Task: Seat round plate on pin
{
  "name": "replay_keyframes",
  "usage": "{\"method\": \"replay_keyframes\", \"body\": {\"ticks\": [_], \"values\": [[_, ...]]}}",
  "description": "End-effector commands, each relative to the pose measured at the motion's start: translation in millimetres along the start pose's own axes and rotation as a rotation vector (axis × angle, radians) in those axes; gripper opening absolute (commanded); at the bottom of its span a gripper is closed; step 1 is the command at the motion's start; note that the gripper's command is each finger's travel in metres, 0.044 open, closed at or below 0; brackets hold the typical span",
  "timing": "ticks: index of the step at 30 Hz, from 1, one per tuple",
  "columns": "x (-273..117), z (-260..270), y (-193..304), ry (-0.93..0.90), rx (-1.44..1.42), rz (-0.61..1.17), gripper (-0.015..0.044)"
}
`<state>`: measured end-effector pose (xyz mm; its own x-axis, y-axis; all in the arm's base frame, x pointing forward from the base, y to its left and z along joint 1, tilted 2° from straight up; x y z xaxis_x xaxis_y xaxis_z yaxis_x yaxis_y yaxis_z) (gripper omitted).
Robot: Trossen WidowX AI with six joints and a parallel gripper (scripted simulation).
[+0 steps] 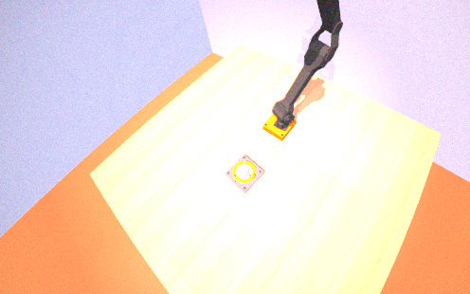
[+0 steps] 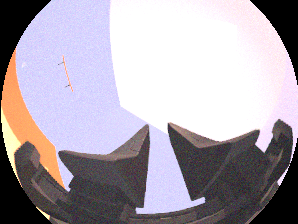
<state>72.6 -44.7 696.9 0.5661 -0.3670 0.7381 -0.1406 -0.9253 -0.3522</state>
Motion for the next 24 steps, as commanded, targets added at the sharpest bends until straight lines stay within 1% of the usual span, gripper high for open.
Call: {"method": "replay_keyframes", "body": {"ticks": [1, 2, 3, 6, 11, 17, 18, 19, 24], "values": [[15.3, 64.7, 18.6, -0.197, 0.15, 0.052, 0.0], [16.5, 71.9, 20.5, -0.218, 0.165, 0.06, 0.0], [19.1, 92.8, 25.8, -0.279, 0.208, 0.085, 0.0], [21.1, 133.9, 35.3, -0.396, 0.29, 0.139, 0.0], [15.1, 198.3, 47.9, -0.577, 0.418, 0.241, 0.0], [-10.3, 280.8, 60.7, -0.805, 0.589, 0.416, 0.0], [-13.0, 287.8, 61.6, -0.824, 0.6, 0.434, 0.0], [-21.1, 306.6, 63.9, -0.877, 0.627, 0.485, 0.0], [-56.3, 367.0, 70.6, -1.05, 0.701, 0.68, 0.0]]}}
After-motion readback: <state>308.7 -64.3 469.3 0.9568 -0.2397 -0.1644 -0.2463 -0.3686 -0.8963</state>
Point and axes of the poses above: the point midway between the two fingers, 35 mm back from their tips, its own x axis out along the fingers, its own z axis across the jaws, y = z × x, the point moved 4 cm from there along -x, back along the fingers, and after that the axes turned 14 degrees about x, right-handed, at the moved point
